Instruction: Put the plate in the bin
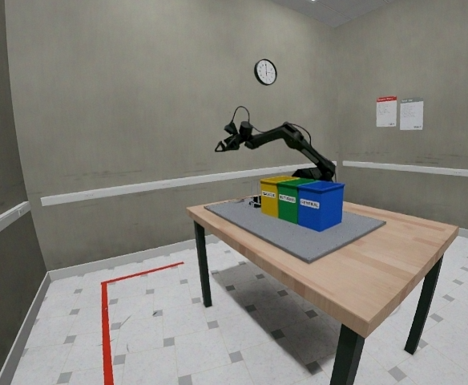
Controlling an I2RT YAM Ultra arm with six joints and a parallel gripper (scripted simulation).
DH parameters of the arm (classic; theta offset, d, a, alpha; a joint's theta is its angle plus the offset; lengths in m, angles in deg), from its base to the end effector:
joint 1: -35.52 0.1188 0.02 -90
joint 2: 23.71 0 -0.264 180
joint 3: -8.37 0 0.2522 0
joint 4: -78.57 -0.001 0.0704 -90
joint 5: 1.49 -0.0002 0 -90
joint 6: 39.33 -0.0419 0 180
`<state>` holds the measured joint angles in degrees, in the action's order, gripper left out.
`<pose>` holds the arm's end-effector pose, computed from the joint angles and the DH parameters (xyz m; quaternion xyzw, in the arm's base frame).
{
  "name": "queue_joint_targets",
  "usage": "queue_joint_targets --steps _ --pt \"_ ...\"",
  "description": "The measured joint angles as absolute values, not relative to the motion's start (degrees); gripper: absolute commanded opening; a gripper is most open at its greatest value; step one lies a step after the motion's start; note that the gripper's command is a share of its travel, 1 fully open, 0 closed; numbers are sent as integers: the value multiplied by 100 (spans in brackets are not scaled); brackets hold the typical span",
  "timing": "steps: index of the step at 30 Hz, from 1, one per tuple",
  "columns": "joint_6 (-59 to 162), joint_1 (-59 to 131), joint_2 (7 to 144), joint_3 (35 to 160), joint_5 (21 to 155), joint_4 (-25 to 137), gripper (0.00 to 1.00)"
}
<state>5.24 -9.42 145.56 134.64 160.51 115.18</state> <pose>0.4158 -0.3572 -0.0135 0.1516 0.7030 0.4404 0.5374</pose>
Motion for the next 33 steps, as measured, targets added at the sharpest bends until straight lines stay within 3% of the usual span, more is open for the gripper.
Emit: queue_joint_targets --steps 33 --pt "755 -942 14523 13464 15953 11231 100"
